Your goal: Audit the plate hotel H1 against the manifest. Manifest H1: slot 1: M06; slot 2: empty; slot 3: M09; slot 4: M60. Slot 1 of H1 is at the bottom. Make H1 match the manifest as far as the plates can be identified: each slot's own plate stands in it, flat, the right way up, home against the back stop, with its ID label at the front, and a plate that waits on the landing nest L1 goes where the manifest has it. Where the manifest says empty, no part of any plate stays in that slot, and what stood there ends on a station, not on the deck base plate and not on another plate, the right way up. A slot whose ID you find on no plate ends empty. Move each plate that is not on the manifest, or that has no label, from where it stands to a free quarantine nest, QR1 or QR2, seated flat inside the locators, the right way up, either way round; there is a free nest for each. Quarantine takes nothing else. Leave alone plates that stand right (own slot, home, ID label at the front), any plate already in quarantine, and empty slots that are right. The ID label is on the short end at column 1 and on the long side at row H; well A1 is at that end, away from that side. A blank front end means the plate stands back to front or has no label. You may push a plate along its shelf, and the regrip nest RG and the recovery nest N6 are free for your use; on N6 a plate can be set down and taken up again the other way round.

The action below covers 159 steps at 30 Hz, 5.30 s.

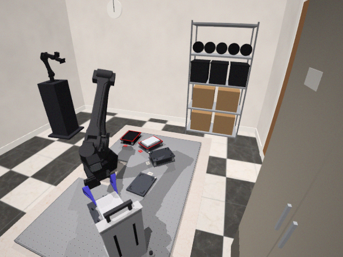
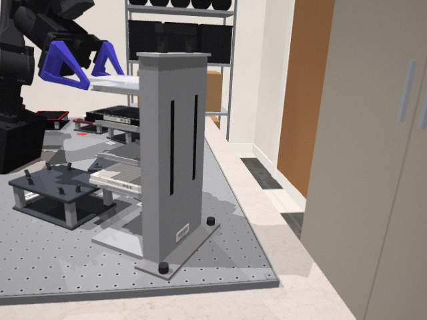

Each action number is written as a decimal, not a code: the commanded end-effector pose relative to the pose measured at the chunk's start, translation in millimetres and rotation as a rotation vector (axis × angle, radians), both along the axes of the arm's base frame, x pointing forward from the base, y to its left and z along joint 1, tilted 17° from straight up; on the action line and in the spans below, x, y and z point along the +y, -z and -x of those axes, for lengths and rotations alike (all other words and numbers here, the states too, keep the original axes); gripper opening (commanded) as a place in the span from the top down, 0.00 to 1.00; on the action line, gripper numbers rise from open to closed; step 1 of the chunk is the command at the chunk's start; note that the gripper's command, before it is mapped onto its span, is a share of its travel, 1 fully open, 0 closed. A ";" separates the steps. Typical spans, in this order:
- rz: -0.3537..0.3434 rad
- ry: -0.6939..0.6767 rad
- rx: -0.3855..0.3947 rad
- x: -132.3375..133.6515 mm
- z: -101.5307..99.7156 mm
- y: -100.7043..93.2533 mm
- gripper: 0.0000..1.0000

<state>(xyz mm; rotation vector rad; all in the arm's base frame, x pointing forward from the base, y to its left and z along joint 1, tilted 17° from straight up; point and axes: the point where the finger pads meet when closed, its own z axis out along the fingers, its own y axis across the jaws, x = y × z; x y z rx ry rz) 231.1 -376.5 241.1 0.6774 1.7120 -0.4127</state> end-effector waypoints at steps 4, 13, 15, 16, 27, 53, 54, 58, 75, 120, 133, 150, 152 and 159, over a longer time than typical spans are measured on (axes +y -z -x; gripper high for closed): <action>0.035 0.012 -0.013 -1.1 8.1 -15.5 0.14; 0.032 0.010 -0.005 7.2 16.9 -9.6 0.14; 0.034 0.010 -0.005 8.7 18.7 -9.2 0.14; 0.034 0.010 -0.005 8.7 18.7 -9.2 0.14; 0.033 0.010 -0.004 17.2 28.3 -4.9 0.14; 0.031 0.010 -0.005 35.7 49.2 3.5 0.14; 0.030 0.009 -0.001 36.8 50.1 4.8 0.14; 0.031 0.009 -0.001 40.1 53.9 6.1 0.14; 0.029 0.009 0.000 52.8 68.2 12.2 0.14; 0.041 0.002 0.002 85.0 102.6 27.5 0.14; 0.025 0.008 0.003 95.1 115.1 39.6 0.14; 0.044 -0.008 0.006 103.9 121.6 47.9 0.14; 0.038 -0.014 0.005 104.1 119.9 49.7 0.14; 0.028 -0.003 0.000 102.8 120.6 53.2 0.14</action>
